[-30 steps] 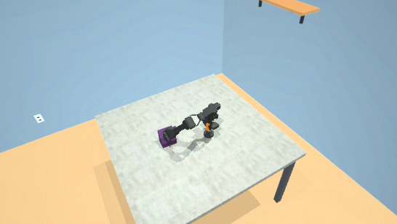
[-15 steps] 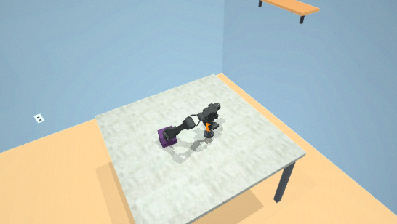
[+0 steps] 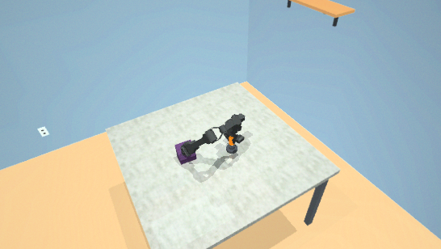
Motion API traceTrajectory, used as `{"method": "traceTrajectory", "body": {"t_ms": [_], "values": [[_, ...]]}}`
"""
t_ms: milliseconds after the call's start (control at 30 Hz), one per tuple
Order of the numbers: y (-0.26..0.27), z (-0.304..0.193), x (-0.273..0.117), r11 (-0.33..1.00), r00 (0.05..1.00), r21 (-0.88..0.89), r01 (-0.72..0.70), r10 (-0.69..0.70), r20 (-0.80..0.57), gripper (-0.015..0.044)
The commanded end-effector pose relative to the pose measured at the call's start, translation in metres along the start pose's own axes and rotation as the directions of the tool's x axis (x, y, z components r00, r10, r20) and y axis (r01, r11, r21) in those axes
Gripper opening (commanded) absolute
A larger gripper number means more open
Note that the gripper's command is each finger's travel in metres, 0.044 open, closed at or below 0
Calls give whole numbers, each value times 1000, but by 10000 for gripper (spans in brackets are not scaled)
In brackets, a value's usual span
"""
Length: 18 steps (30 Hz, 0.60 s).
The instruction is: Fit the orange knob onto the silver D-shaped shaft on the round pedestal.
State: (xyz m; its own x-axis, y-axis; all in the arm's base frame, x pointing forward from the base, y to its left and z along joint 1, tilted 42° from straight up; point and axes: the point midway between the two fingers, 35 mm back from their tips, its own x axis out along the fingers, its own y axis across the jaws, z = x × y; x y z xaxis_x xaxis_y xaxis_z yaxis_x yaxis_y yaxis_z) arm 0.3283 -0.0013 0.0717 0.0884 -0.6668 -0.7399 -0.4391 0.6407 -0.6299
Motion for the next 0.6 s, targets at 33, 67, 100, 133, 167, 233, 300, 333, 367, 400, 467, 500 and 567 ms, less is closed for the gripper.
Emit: {"method": "traceTrajectory", "body": {"t_ms": [33,67,100,133,167,233,300,333,367,400,467,500,567], "values": [[-1,-1,2,999,1000,-49,0,0,0,0],[-1,-1,2,999,1000,-49,0,0,0,0],[-1,-1,2,999,1000,-49,0,0,0,0],[-1,0,2,999,1000,-49,0,0,0,0],[-1,0,2,999,1000,-49,0,0,0,0],[-1,0,3,999,1000,-49,0,0,0,0],[-1,0,3,999,1000,-49,0,0,0,0],[-1,0,4,999,1000,-49,0,0,0,0],[-1,0,4,999,1000,-49,0,0,0,0],[-1,0,4,999,1000,-49,0,0,0,0],[-1,0,3,999,1000,-49,0,0,0,0],[-1,0,3,999,1000,-49,0,0,0,0],[-1,0,4,999,1000,-49,0,0,0,0]]}}
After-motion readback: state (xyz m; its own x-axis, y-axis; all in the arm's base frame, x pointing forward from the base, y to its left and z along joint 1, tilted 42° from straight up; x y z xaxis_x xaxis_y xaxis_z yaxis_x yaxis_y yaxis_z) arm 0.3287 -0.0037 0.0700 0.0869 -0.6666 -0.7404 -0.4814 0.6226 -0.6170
